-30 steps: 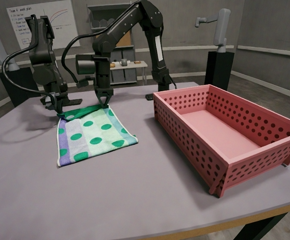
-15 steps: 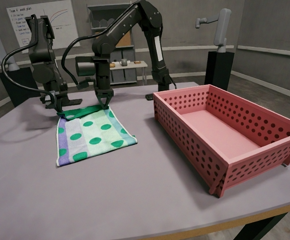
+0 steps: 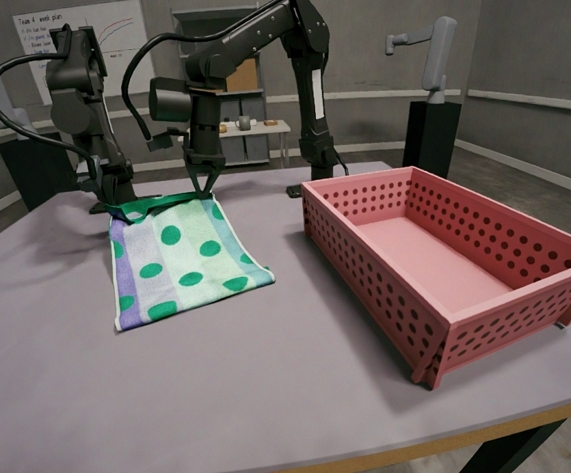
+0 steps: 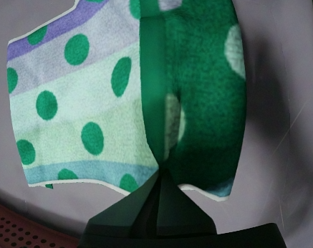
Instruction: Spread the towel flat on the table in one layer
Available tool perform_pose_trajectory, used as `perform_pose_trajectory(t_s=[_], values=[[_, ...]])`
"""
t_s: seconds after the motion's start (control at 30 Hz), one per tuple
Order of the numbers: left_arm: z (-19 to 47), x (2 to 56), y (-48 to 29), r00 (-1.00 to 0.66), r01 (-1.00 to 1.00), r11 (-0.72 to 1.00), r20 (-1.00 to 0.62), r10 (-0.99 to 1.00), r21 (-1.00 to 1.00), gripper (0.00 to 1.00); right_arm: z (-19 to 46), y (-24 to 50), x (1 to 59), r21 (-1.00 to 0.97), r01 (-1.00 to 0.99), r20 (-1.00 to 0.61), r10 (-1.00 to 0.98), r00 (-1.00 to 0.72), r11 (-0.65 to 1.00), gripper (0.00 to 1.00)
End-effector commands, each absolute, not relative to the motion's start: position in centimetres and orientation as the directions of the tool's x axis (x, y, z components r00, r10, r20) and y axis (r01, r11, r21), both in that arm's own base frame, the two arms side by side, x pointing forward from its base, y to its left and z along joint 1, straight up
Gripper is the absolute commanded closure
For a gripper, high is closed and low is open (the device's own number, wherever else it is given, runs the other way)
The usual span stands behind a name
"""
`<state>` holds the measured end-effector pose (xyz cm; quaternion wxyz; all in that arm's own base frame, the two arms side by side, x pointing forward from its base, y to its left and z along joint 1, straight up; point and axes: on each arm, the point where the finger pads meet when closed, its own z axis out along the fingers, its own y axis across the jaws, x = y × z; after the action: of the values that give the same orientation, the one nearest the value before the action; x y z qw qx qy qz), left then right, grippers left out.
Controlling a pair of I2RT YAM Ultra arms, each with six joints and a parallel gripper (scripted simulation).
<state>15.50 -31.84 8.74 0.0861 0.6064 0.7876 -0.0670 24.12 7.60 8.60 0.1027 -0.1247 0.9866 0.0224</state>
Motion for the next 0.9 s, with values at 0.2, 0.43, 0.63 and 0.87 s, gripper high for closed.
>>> perform_pose_trajectory(t_s=[0.2,0.43,0.63,0.87], values=[[15.8,17.8,-30.6,-0.276,0.958,0.288,-0.282,0.919,0.003,1.0,14.6,8.8,27.0,0.008,-0.261,-0.246,-0.251,-0.936,0.965,1.0],[19.4,19.6,-29.8,-0.314,0.944,0.331,-0.304,0.899,0.006,1.0,19.0,9.7,29.2,0.007,-0.271,-0.289,-0.258,-0.922,0.962,1.0],[22.2,20.5,-29.2,-0.332,0.934,0.358,-0.34,0.88,0.014,1.0,21.2,10.2,30.4,0.009,-0.276,-0.311,-0.26,-0.914,0.961,1.0],[28.3,23.6,-28.2,-0.426,0.886,0.464,-0.381,0.821,0.01,1.0,28.3,11.8,34.1,0.002,-0.298,-0.38,-0.274,-0.883,0.955,1.0]])
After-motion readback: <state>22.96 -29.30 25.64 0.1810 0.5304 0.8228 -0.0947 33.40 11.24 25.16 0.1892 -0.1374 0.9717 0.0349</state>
